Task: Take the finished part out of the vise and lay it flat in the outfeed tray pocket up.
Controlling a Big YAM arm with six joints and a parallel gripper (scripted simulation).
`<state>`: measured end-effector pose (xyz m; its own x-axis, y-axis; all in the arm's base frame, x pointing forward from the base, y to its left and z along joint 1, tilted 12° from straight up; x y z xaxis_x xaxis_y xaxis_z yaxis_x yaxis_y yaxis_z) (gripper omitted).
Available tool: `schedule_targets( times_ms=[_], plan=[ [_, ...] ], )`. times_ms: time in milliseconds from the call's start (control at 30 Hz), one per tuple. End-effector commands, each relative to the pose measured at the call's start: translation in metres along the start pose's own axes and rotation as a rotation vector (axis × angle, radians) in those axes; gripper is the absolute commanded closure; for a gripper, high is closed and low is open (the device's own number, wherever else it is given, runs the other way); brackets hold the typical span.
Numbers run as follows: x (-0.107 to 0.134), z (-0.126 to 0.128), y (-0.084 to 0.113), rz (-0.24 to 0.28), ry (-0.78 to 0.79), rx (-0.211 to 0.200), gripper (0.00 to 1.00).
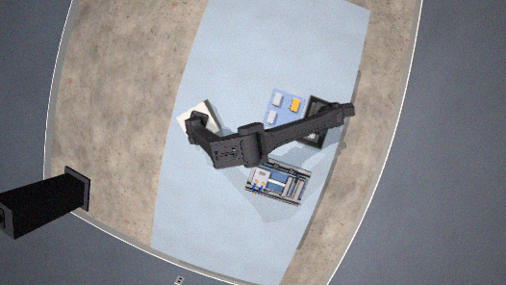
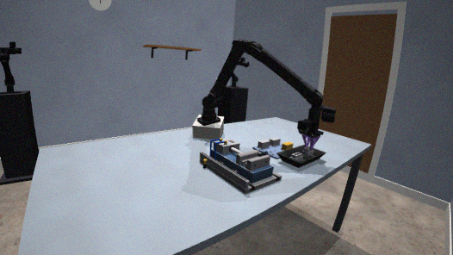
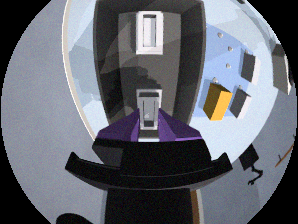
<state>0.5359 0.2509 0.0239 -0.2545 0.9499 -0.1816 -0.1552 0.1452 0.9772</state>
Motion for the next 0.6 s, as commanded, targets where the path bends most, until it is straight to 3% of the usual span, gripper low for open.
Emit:
schedule_targets(
  times_ms=[0, 200, 233, 567],
  plan=[
    [-0.002, 0.008, -0.003, 0.004, 0.005, -0.016, 1.0],
    [-0.003, 0.007, -0.005, 0.004, 0.005, -0.014, 1.0],
    [-0.002, 0.014, 0.004, 0.008, 0.002, -0.034, 1.0],
    [-0.002, 0.008, -0.009, 0.004, 0.006, -0.015, 1.0]
  ],
)
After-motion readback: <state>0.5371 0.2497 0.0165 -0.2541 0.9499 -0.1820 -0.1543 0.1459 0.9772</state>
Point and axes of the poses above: the point where the finger pads meet when closed, its own y axis back along the fingers, its own z axis across the jaws, x = y × z, the point moved 1 cm from there along y, back along the fingers, and after that the axes turned 14 degrees about y, right-handed, at the moved point
